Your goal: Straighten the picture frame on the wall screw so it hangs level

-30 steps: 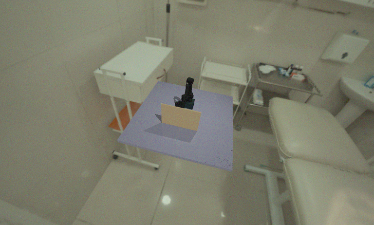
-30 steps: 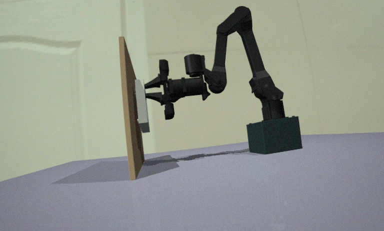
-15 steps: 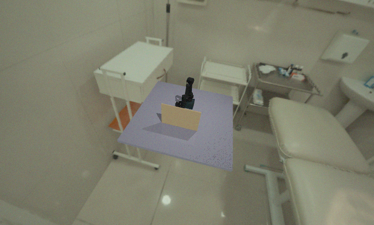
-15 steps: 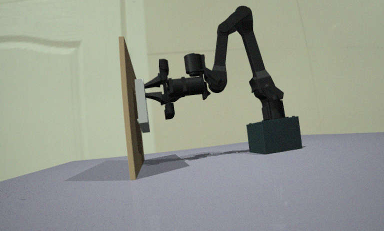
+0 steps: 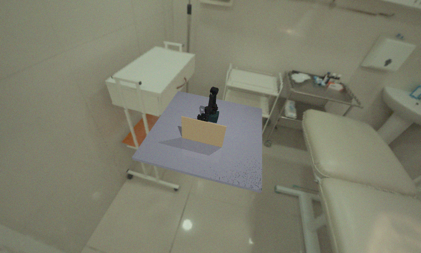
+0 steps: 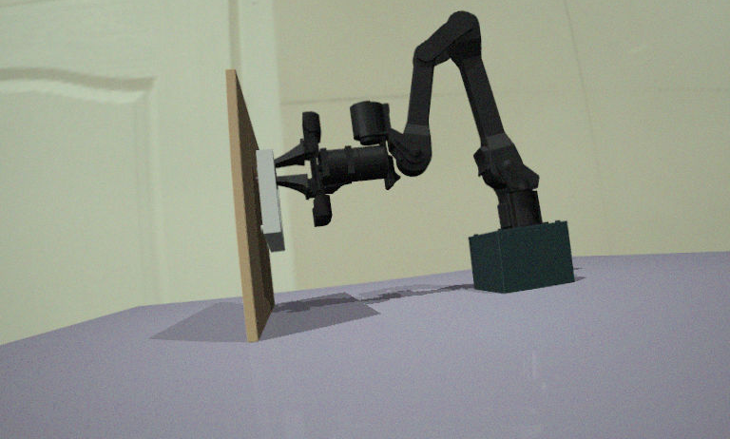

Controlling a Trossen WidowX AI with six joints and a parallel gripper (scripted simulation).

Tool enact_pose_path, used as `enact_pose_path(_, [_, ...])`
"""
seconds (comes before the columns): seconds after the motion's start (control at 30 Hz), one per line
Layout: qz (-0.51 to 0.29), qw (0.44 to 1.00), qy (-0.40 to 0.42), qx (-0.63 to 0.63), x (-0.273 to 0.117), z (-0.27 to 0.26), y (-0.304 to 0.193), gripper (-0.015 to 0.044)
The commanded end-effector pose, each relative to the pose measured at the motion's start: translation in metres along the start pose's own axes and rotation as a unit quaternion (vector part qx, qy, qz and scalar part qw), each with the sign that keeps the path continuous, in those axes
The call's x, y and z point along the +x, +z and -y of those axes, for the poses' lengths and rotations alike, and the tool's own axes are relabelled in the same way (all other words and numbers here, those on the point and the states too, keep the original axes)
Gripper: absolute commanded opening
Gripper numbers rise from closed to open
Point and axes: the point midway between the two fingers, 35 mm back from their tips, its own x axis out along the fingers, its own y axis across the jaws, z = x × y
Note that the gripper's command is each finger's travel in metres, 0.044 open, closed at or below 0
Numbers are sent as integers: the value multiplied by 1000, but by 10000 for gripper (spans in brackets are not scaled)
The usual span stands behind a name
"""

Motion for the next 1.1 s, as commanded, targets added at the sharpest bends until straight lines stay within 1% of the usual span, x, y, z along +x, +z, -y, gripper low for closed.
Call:
enact_pose_path(0.0, [0, 1000, 7, -1, 0, -3, 0, 0])
enact_pose_path(1.07, [0, 1000, 7, -1, 0, 7, -1, 0])
